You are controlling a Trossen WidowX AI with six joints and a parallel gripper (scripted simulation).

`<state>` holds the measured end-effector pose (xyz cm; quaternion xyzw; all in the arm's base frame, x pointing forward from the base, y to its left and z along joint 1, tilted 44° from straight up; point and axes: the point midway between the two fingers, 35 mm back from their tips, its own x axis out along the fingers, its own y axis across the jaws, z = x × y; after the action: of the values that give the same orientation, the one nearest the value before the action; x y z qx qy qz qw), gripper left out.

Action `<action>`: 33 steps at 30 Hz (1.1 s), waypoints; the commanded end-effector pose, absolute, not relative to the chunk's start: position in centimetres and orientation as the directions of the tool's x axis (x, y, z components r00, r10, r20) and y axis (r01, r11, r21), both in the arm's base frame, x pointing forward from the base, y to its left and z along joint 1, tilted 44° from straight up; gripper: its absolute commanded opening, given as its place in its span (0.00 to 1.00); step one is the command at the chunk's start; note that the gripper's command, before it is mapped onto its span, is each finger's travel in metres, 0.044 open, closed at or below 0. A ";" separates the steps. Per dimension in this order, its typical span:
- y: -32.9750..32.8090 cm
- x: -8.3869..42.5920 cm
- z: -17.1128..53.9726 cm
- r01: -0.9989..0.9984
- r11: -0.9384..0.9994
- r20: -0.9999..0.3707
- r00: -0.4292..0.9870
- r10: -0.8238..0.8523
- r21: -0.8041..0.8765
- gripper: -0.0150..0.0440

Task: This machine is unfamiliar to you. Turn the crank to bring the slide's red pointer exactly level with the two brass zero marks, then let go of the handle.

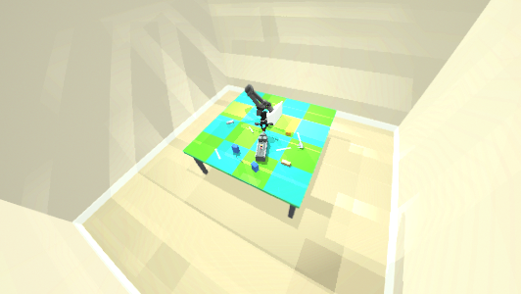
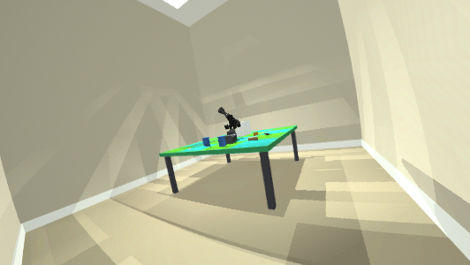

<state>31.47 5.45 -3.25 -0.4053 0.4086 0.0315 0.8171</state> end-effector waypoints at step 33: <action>3.9 32.2 -2.2 -0.361 0.668 -0.678 0.672 -0.298 -0.651 0.25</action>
<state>31.92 4.65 -2.63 -0.4084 0.4068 0.0324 0.8165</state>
